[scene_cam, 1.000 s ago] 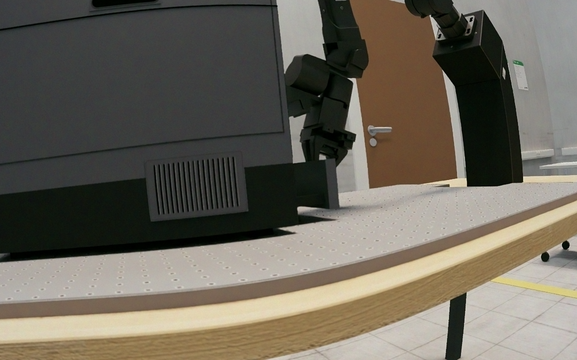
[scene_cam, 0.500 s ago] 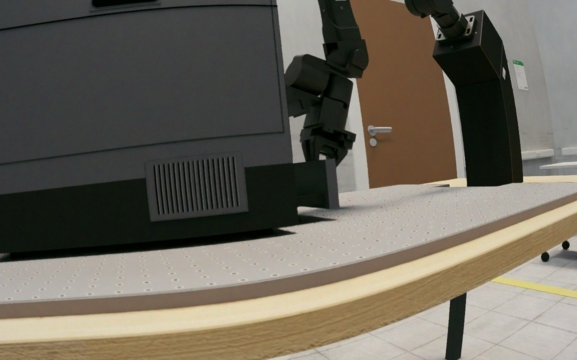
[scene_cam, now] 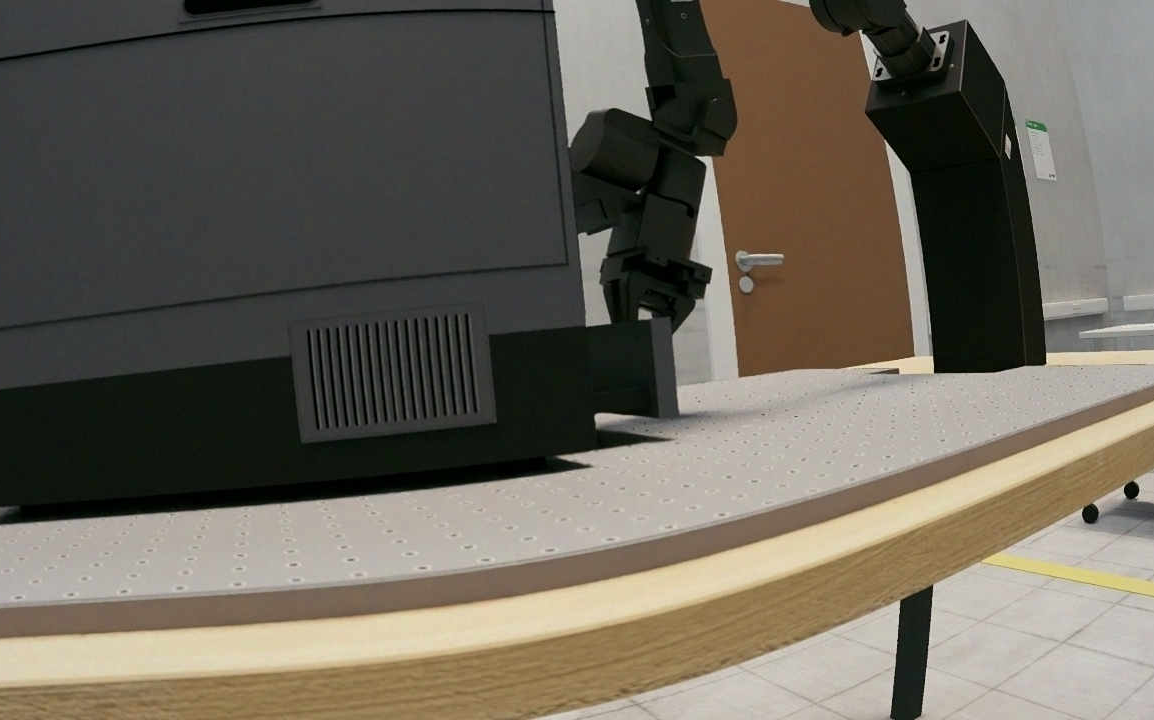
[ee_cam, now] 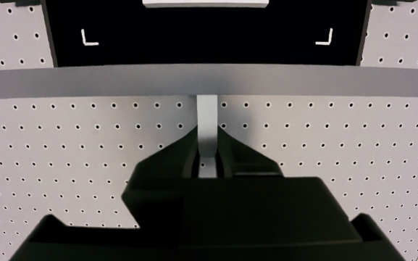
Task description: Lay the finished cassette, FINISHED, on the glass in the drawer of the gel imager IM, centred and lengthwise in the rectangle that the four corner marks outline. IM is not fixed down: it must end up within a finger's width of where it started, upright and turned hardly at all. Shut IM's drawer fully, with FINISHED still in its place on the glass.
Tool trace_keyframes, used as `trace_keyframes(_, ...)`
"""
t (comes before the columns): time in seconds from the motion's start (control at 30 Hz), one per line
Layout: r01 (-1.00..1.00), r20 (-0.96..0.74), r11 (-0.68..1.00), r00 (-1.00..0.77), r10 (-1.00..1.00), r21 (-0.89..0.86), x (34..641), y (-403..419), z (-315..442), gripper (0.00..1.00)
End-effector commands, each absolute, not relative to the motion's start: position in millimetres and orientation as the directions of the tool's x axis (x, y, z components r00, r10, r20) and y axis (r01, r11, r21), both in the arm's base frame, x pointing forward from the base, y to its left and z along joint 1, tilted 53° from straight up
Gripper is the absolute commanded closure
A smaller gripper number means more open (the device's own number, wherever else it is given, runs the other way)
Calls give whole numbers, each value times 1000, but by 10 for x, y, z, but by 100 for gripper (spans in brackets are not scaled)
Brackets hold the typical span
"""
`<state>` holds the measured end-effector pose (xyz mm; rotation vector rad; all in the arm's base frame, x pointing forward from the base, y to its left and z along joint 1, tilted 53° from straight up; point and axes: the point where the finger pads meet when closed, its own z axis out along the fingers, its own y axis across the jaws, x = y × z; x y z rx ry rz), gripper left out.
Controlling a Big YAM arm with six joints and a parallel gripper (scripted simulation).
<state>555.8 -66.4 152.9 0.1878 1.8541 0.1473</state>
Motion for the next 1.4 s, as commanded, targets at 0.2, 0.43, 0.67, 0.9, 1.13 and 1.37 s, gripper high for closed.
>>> trace_keyframes(0.2,46,-972,978,-109,207,203,5749,-679,1740,92)
trace_keyframes(0.43,57,-973,978,-98,207,202,5792,-771,1863,92)
trace_keyframes(0.67,68,-970,977,-118,211,204,5816,-816,1881,92)
trace_keyframes(0.9,71,-970,977,-121,211,203,5871,-853,1934,92)
trace_keyframes(1.13,66,-971,977,-117,207,200,5921,-852,1975,92)
trace_keyframes(1.37,69,-970,977,-126,208,201,5971,-878,2031,92)
